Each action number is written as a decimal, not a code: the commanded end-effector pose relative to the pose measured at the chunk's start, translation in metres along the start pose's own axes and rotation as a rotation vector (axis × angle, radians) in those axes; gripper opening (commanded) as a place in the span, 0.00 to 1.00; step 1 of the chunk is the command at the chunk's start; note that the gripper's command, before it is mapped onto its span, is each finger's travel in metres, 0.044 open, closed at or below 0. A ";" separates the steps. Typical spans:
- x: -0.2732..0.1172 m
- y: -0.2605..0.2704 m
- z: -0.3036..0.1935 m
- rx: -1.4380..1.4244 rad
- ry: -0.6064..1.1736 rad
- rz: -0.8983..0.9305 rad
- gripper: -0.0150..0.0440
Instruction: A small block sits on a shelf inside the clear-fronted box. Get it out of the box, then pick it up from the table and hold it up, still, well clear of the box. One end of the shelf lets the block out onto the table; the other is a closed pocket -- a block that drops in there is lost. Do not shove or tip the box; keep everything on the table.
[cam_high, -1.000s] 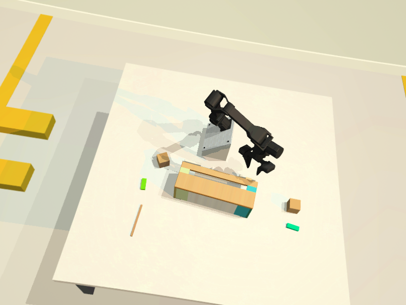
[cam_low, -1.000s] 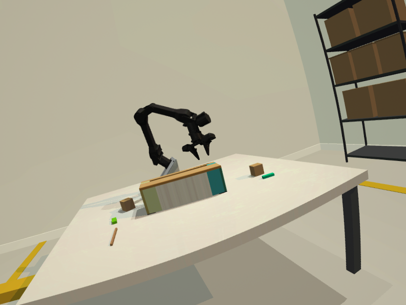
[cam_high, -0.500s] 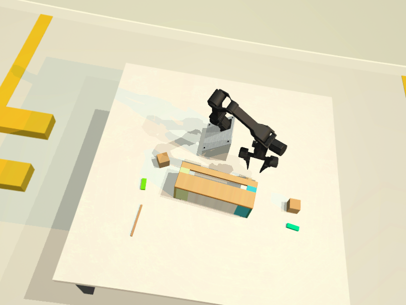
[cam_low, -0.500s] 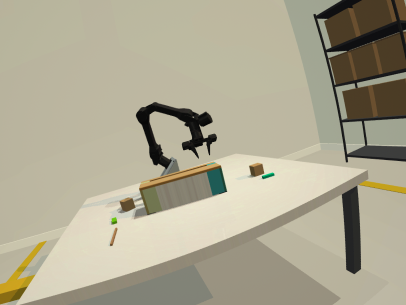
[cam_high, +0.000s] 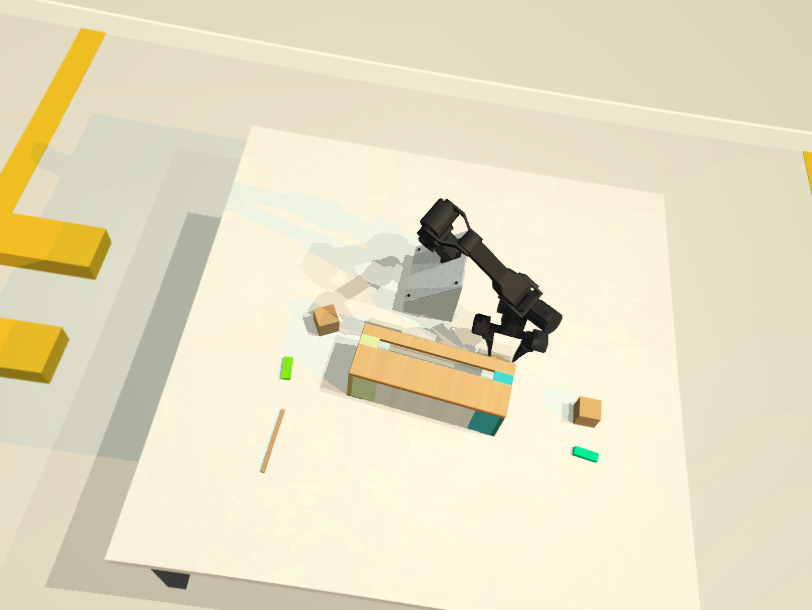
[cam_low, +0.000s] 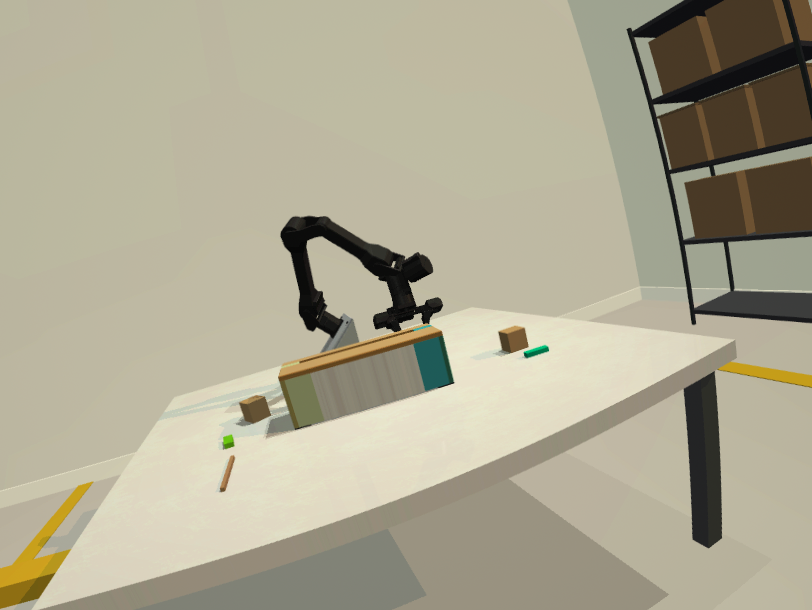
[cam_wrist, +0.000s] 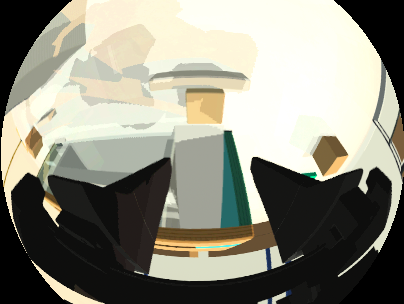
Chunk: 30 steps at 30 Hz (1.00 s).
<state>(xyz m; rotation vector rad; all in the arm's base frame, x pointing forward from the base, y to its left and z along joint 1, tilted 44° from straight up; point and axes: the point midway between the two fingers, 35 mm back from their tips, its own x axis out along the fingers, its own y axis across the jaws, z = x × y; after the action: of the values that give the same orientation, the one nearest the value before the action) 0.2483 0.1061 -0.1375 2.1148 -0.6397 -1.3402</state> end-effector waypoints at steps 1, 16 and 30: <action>0.011 0.001 0.005 -0.005 0.010 0.000 0.74; 0.031 0.001 0.013 -0.005 0.009 0.000 0.74; 0.052 0.002 0.023 -0.005 0.010 0.001 0.74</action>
<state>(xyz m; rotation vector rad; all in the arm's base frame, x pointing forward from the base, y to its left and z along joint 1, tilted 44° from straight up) 0.2483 0.0713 -0.1741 2.1234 -0.6345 -1.3317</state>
